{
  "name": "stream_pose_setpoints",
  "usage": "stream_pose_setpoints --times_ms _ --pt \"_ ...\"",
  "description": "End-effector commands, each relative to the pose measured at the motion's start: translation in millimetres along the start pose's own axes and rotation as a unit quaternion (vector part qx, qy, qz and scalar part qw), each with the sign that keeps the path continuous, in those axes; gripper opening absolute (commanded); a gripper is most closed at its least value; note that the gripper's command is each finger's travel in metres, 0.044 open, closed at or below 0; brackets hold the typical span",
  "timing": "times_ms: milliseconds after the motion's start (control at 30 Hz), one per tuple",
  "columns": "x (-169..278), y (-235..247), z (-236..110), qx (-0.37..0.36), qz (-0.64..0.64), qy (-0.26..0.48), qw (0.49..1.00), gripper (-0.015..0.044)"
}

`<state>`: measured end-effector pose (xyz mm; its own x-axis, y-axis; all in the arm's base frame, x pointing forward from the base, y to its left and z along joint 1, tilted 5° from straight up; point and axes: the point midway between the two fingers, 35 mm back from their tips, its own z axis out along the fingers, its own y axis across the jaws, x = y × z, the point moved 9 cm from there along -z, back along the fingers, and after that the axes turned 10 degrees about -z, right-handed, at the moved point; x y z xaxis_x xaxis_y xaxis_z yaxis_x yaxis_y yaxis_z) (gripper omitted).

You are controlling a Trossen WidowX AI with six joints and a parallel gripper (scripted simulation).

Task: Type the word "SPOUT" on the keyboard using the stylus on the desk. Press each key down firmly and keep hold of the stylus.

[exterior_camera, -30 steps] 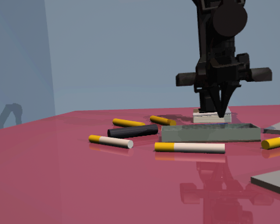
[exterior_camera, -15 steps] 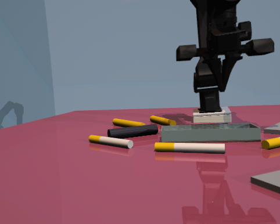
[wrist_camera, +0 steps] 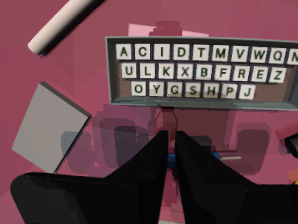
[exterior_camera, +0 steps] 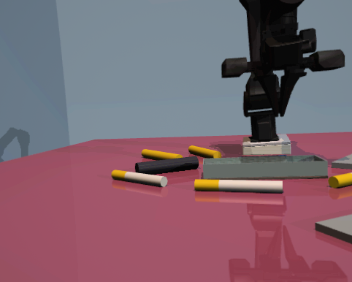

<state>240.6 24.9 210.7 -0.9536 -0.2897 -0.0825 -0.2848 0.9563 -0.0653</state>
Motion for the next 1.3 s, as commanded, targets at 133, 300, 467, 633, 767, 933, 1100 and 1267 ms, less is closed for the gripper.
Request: stream_pose_setpoints --times_ms 133,300,467,633,767,933,1100,1267 --pt "0 0 0 0.0 0.0 0.0 1.0 0.0" --pt "0 0 0 0.0 0.0 0.0 1.0 0.0026" --pt "10 7 7 0.032 0.099 0.011 0.994 0.015" --pt "30 20 20 0.103 0.293 0.005 0.951 0.015" --pt "47 28 29 0.155 0.435 -0.029 0.887 0.015" --pt "68 35 41 0.202 0.577 -0.1 0.785 0.015" --pt "78 38 46 0.211 0.649 -0.146 0.717 0.015" --pt "78 38 46 0.21 0.655 -0.15 0.711 0.015"
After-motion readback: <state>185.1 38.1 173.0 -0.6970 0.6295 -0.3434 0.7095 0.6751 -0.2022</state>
